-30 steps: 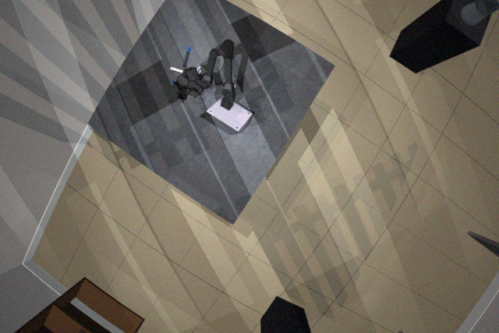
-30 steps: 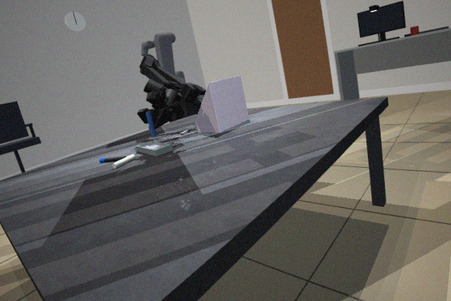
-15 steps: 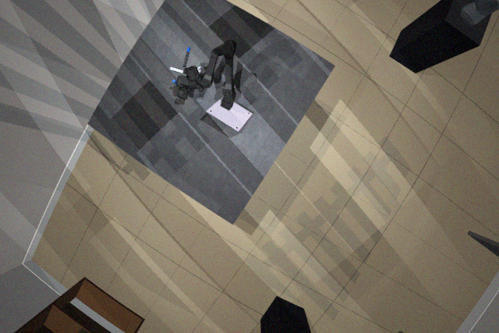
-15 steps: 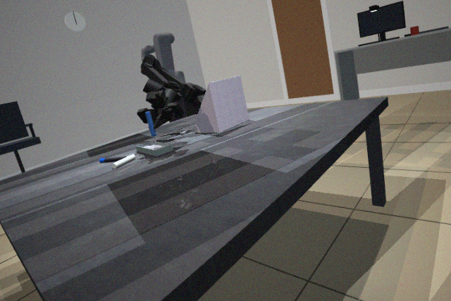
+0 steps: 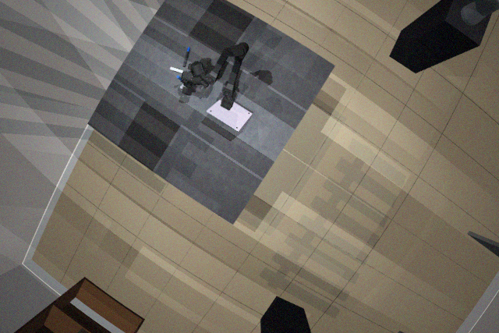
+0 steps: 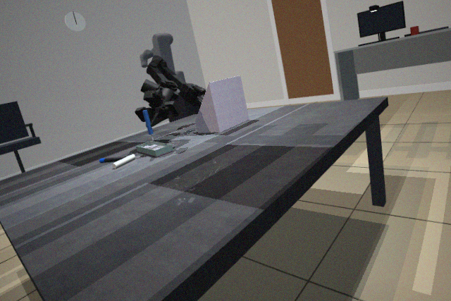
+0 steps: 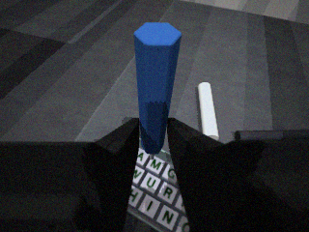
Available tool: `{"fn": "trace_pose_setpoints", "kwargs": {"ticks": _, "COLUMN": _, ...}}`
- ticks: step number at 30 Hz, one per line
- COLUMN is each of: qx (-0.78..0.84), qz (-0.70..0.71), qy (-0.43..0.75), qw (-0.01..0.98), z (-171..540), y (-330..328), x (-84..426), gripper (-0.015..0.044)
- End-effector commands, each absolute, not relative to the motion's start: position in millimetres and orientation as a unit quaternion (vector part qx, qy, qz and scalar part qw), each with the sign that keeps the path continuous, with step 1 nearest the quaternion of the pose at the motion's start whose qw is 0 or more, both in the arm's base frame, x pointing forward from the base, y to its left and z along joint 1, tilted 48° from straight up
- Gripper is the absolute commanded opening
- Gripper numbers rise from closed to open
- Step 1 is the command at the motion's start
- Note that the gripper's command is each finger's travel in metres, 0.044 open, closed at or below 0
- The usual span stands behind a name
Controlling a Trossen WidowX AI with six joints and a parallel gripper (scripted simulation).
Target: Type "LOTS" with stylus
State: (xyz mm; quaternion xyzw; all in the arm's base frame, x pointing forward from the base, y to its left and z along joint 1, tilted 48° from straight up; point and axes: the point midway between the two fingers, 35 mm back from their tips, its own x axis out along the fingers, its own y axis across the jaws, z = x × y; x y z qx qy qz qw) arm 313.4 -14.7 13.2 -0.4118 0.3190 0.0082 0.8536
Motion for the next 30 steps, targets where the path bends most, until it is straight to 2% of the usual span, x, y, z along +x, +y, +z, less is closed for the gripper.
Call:
{"fn": "trace_pose_setpoints", "kwargs": {"ticks": 1, "qx": -0.413, "qz": 0.009, "qy": 0.317, "qw": 0.854, "z": 21, "y": -20, "x": 307, "gripper": 0.0}}
{"fn": "trace_pose_setpoints", "kwargs": {"ticks": 30, "qx": -0.414, "qz": 0.007, "qy": 0.315, "qw": 0.854, "z": 47, "y": -46, "x": 268, "gripper": 0.0}}
